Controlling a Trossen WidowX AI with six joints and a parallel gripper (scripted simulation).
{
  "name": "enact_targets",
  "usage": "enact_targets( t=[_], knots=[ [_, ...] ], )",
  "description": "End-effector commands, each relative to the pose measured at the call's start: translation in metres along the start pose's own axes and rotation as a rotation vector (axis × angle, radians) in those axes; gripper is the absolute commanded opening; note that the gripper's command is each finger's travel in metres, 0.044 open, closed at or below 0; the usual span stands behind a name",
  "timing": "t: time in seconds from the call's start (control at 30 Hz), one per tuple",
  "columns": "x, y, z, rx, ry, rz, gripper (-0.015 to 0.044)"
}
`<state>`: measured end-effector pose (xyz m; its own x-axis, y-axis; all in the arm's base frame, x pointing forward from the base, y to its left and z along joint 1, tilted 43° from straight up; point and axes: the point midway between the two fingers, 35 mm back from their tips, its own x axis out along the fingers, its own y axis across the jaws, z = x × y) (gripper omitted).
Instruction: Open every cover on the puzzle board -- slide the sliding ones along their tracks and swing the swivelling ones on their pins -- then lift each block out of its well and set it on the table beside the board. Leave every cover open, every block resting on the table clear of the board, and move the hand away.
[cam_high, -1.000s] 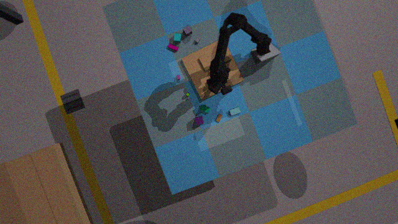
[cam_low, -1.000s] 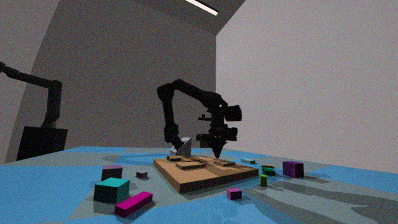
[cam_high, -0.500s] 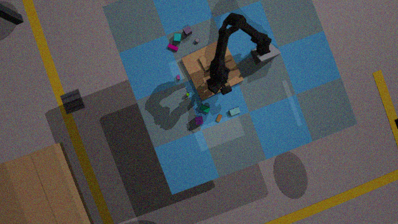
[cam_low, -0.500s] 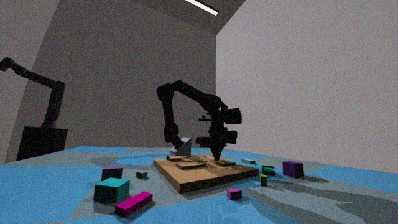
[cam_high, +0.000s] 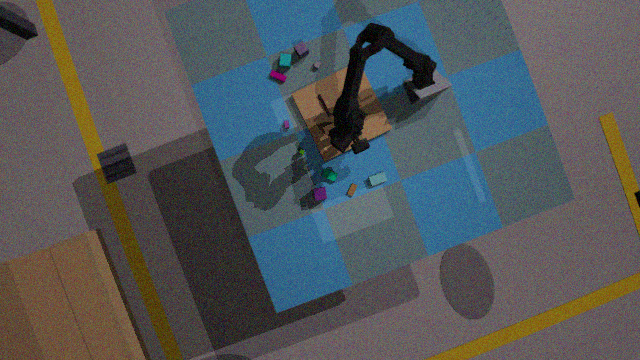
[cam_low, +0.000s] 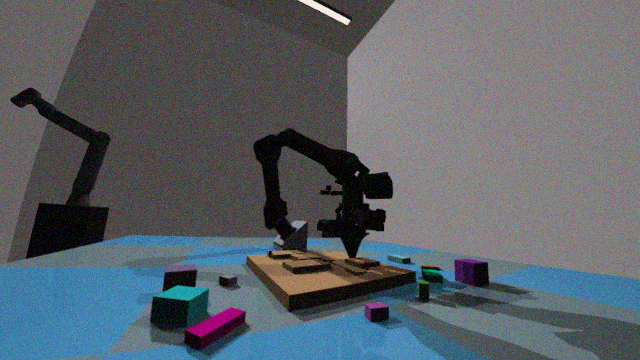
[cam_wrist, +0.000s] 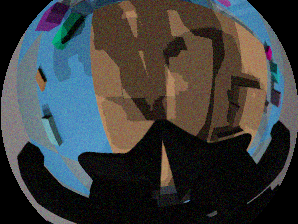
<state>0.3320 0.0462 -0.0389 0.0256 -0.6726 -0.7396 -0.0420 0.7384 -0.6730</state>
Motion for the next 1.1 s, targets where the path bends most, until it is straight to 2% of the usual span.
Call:
enact_targets(
  t=[0.0,1.07],
  knots=[
    [0.002,0.000,0.004,-0.005,0.005,-0.007,0.0000],
    [0.002,0.001,0.036,-0.004,0.003,-0.007,0.0000]
  ],
)
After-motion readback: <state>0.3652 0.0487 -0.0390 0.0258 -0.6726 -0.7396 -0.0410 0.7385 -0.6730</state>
